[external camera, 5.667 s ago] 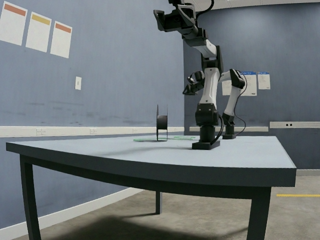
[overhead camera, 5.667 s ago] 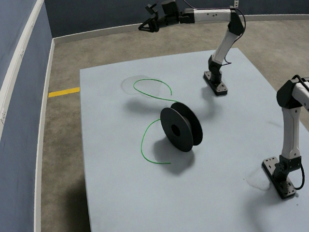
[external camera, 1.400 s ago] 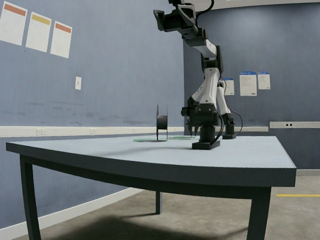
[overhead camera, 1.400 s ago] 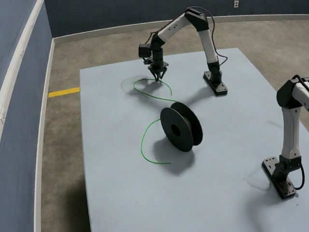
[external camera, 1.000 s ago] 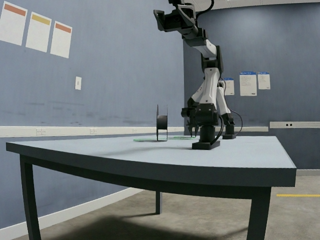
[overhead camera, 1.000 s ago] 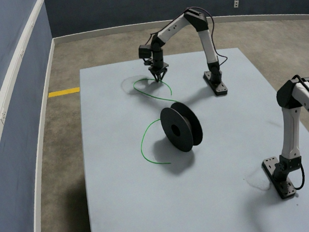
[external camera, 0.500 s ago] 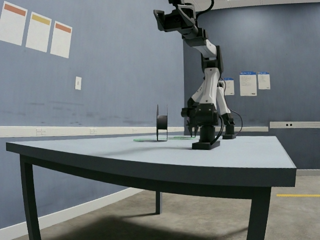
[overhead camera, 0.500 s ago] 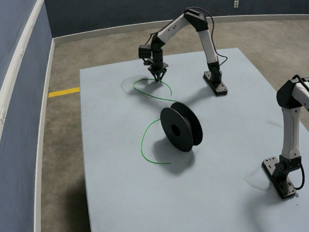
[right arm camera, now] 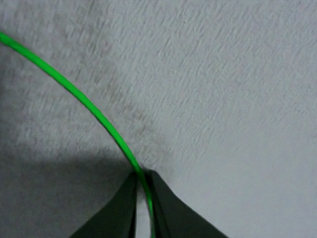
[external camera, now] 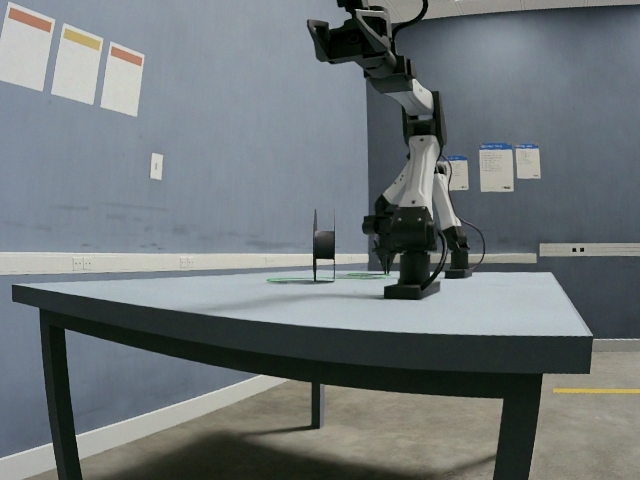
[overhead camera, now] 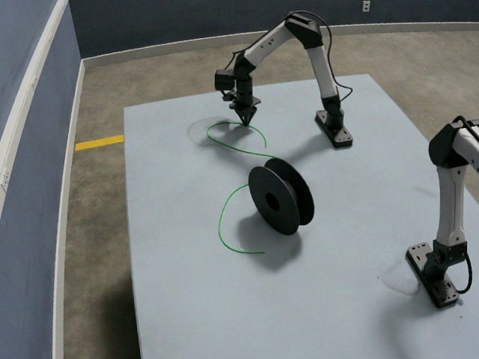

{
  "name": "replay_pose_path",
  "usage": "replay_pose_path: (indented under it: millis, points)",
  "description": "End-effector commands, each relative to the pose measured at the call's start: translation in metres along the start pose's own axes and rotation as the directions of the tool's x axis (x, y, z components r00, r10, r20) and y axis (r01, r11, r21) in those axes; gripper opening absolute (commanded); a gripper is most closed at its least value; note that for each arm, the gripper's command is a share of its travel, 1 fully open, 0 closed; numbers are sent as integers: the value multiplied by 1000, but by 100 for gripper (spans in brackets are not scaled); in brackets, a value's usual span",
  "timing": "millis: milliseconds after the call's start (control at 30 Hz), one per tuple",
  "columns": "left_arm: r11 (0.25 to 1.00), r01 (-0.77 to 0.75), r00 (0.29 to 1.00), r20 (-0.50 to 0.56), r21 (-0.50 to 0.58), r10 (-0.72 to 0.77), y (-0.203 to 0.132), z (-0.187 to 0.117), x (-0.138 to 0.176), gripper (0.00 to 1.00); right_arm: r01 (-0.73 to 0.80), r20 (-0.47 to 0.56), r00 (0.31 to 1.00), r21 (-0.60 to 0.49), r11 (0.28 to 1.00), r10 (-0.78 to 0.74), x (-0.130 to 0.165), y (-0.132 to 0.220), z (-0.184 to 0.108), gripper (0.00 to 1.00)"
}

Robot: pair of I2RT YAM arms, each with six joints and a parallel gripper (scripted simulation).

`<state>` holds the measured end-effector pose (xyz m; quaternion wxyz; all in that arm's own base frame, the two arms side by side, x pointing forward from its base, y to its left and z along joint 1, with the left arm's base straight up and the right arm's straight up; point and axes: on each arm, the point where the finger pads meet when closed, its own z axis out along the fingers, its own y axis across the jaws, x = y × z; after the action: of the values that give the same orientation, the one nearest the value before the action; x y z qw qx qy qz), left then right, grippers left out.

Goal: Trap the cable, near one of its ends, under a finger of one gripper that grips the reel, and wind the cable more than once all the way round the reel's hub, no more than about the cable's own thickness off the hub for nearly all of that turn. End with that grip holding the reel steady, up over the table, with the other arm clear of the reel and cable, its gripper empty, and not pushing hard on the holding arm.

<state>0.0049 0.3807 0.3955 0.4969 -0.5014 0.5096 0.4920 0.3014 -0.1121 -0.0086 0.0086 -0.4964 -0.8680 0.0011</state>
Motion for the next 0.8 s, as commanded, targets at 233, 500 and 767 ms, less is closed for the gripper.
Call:
replay_pose_path:
  millis: [233, 500, 767]
  points:
    - [1000, 11, 1000, 26, -10, -10, 3, -4, -4, 75, -7, 16, 1000, -16, 1000, 7, -6, 7, -1, 1]
    - [1000, 11, 1000, 26, -10, -10, 3, -4, -4, 75, -7, 16, 1000, -15, 1000, 7, -5, 7, -1, 0]
    - [1000, 11, 1000, 26, -10, -10, 3, -4, -4, 75, -7, 42, 999, -37, 999, 9, -8, 8, -21, 0]
